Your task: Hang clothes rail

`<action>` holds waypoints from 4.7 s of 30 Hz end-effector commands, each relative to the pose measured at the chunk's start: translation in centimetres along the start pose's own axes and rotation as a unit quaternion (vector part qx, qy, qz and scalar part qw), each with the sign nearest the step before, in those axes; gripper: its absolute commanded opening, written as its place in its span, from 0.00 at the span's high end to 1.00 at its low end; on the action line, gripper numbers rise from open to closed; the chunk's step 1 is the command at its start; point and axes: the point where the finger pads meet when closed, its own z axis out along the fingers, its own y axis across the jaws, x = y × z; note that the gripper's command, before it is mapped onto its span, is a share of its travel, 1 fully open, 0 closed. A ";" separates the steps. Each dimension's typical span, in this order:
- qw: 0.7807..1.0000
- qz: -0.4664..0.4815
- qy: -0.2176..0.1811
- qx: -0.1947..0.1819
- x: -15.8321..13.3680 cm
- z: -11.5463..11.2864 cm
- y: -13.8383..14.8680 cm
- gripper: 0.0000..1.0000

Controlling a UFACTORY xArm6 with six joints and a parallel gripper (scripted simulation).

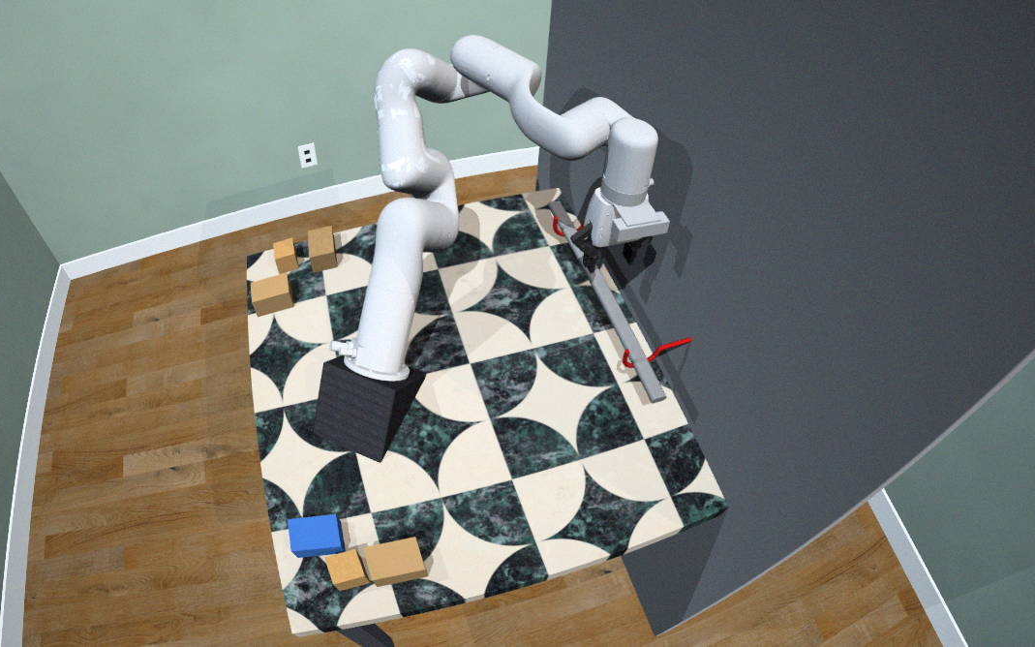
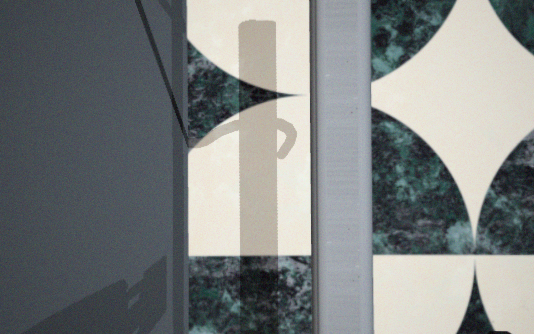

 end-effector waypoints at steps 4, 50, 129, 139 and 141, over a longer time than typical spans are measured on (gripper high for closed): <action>1.000 -0.001 0.001 0.001 0.0 -1.3 -0.1 0.18; 1.000 -0.001 0.001 0.001 0.0 -3.8 -0.1 0.18; 1.000 -0.001 0.001 0.001 0.0 -4.0 0.4 0.00; 1.000 -0.001 0.001 0.001 0.0 -4.7 1.5 0.00; 1.000 -0.001 0.001 0.001 0.0 -4.9 1.8 0.00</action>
